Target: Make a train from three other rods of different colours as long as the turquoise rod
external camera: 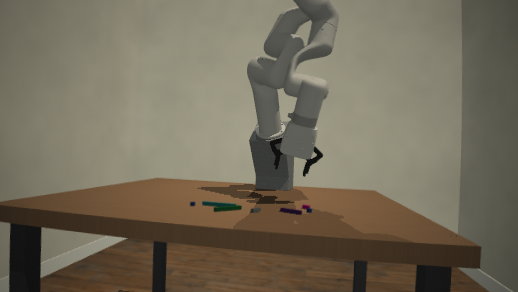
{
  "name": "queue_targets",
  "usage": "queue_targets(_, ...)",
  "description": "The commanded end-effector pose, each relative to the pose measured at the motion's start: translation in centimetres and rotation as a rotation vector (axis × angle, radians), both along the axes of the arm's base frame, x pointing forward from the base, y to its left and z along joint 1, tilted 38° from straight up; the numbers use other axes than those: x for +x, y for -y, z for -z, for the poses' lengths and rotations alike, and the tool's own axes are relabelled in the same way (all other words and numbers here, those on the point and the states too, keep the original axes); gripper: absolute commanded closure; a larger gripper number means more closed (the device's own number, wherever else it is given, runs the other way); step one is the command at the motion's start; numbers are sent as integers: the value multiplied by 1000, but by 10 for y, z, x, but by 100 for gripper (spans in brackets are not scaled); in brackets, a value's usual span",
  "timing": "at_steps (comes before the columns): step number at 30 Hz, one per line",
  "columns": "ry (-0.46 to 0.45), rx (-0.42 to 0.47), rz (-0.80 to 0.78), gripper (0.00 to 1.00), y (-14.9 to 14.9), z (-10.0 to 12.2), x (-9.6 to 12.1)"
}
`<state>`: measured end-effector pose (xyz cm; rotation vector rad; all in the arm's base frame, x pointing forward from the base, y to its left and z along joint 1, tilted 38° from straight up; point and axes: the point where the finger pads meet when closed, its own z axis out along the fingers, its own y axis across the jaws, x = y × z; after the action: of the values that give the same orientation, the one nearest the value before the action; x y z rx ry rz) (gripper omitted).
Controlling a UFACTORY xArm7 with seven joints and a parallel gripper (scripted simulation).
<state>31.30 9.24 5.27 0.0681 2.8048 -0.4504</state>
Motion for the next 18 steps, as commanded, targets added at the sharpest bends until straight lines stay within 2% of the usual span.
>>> queue_targets(1,81,49,-31,0,-14,4,14)
queue_targets(2,81,49,-31,0,-14,4,14)
queue_targets(3,123,71,-43,0,-22,4,21)
queue_targets(10,153,88,-55,0,-27,6,26)
queue_targets(11,183,105,-65,0,-33,6,31)
queue_targets(16,183,105,-65,0,-33,6,31)
queue_targets(18,213,121,-71,0,-38,5,35)
